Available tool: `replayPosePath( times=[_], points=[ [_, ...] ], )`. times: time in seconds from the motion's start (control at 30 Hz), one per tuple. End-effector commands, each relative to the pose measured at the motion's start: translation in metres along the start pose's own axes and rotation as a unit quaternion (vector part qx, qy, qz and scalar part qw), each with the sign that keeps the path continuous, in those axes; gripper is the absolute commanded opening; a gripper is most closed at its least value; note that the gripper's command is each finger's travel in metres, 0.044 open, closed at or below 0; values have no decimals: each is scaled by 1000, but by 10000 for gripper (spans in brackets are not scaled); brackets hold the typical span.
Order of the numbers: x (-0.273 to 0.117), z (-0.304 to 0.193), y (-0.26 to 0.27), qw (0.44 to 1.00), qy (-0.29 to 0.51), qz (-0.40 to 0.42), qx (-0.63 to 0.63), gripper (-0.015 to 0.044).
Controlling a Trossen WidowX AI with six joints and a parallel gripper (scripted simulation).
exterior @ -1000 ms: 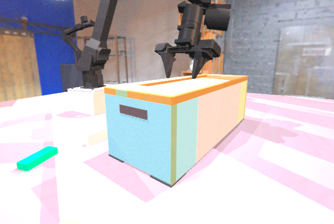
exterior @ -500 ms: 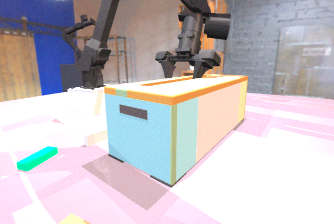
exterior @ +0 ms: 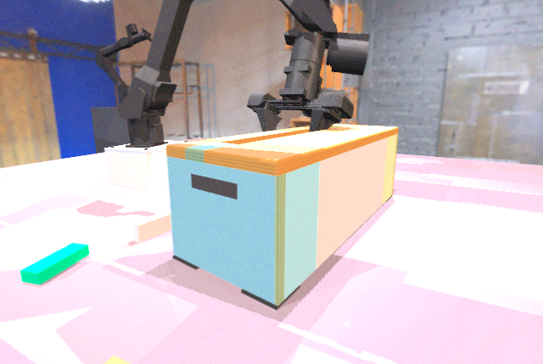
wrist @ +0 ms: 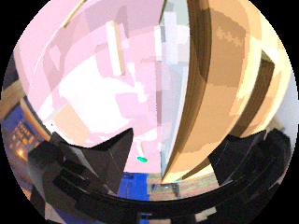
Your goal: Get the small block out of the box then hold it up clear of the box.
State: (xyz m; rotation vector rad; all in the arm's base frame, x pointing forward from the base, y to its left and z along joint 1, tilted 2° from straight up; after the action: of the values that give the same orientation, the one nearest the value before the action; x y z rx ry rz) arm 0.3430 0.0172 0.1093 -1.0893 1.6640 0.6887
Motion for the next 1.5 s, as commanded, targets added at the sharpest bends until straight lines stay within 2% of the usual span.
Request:
replayPosePath(
  times=[0.0, 0.37, 0.77, 1.47],
  points=[
    [4, -11, -2, 1000, 1, 0, 1, 400],
    [14, -37, -7, 1000, 2, 0, 1, 400],
    [8, -22, -5, 1000, 2, 0, 1, 400],
    [14, -38, -8, 1000, 2, 0, 1, 400]
  ],
)
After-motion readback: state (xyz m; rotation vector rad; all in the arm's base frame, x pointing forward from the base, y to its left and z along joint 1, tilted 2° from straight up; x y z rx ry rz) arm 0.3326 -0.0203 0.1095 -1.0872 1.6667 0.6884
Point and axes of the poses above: the point midway between the two fingers, 35 mm back from their tips, its own x axis out along the fingers, its own y axis across the jaws, z = x × y, the point moved 8 cm from there along -x, back along the fingers, and after that the axes turned 10 degrees about x, right-handed, at the moved point
